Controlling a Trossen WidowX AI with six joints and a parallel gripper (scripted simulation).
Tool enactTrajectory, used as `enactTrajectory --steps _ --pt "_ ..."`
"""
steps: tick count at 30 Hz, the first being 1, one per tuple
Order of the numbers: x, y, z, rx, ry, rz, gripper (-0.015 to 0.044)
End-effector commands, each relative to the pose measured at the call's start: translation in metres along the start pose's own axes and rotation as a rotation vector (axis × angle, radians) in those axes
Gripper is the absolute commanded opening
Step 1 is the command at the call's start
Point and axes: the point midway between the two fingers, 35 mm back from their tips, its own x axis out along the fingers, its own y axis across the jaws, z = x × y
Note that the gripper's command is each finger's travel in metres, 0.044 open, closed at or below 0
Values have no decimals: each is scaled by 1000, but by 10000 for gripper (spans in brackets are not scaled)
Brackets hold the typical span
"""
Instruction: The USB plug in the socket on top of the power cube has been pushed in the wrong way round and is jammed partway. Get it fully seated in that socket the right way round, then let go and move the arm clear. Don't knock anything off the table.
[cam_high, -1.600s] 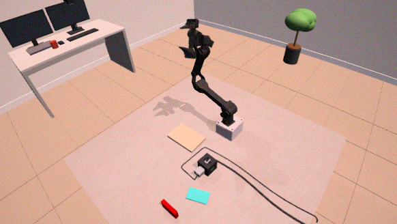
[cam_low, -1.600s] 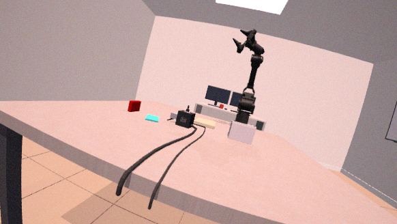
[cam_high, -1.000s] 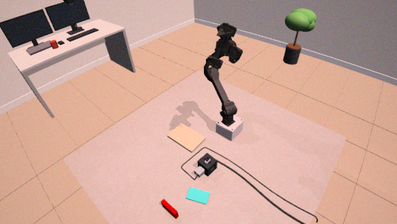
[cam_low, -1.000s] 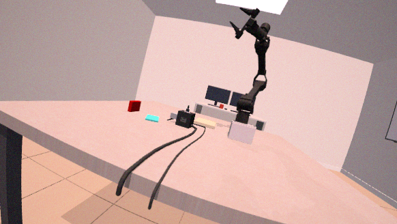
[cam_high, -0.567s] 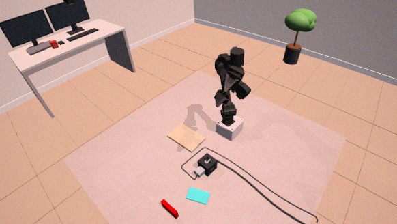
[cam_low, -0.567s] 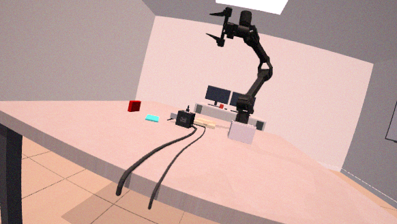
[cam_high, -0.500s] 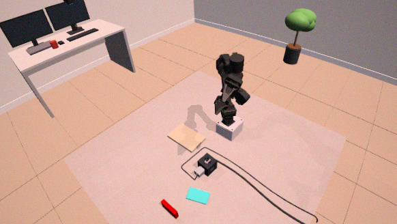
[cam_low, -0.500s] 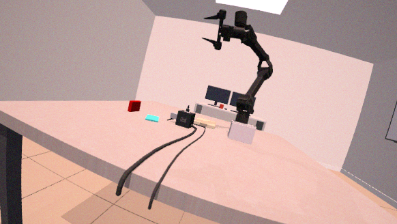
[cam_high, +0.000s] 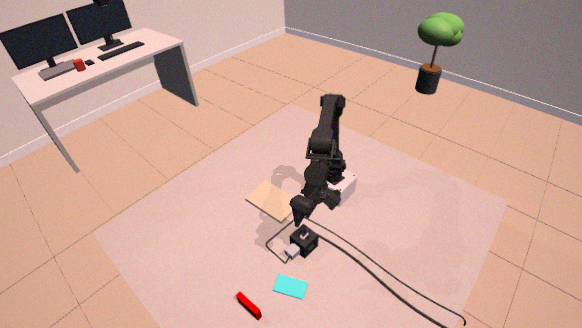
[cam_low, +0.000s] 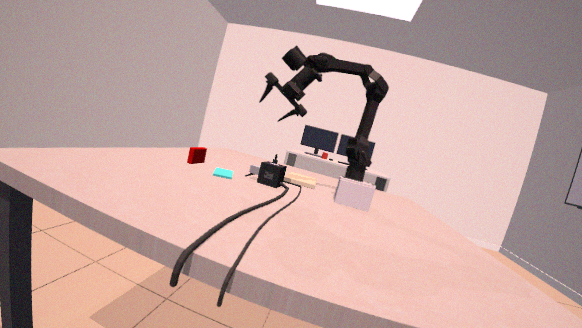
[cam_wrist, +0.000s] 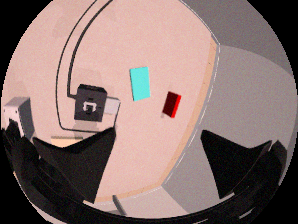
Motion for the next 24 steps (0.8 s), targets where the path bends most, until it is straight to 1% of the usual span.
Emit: enactTrajectory --steps 1,3,5,24 --pt "51 56 -12 188 2 336 440" --pt "65 81 -16 286 9 485 440" --pt "71 94 -18 340 16 565 440" --pt "70 98 -16 347 17 576 440"
